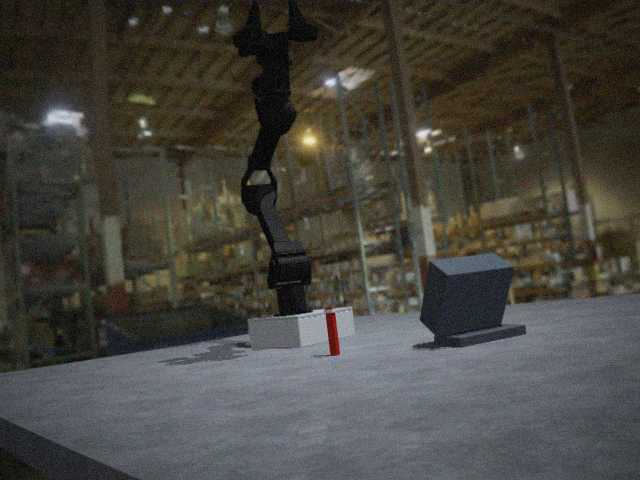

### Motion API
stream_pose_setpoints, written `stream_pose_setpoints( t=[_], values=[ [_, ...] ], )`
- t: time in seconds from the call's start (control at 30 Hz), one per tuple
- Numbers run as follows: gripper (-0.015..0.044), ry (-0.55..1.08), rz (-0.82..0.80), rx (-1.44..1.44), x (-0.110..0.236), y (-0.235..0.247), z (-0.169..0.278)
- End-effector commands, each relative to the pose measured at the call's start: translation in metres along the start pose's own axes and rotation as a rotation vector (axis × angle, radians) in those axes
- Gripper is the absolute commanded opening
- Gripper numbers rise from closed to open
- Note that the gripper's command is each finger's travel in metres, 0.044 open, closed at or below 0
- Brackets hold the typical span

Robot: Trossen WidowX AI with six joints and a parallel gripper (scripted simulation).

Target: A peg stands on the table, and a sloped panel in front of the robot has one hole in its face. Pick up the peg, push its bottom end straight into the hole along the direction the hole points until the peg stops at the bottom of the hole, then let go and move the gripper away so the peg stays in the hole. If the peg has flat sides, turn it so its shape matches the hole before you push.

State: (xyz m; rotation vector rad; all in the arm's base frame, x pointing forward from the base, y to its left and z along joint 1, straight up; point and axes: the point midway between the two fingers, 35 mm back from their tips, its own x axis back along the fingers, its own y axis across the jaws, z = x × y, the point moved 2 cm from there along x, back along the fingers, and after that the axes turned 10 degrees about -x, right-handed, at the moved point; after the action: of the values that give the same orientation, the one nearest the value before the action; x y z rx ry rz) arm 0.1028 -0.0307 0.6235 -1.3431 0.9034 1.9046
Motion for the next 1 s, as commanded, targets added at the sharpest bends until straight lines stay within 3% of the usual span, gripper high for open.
stream_pose_setpoints(
  t=[0.0, 0.43, 0.97],
  values=[
    [0.044, -0.094, 0.07, 0.017, 0.001, -0.025, -0.031],
    [0.044, -0.44, 0.378, 0.03, 0.029, -0.109, -0.13],
    [0.044, -0.878, 0.743, 0.032, 0.118, -0.187, -0.23]
  ],
)
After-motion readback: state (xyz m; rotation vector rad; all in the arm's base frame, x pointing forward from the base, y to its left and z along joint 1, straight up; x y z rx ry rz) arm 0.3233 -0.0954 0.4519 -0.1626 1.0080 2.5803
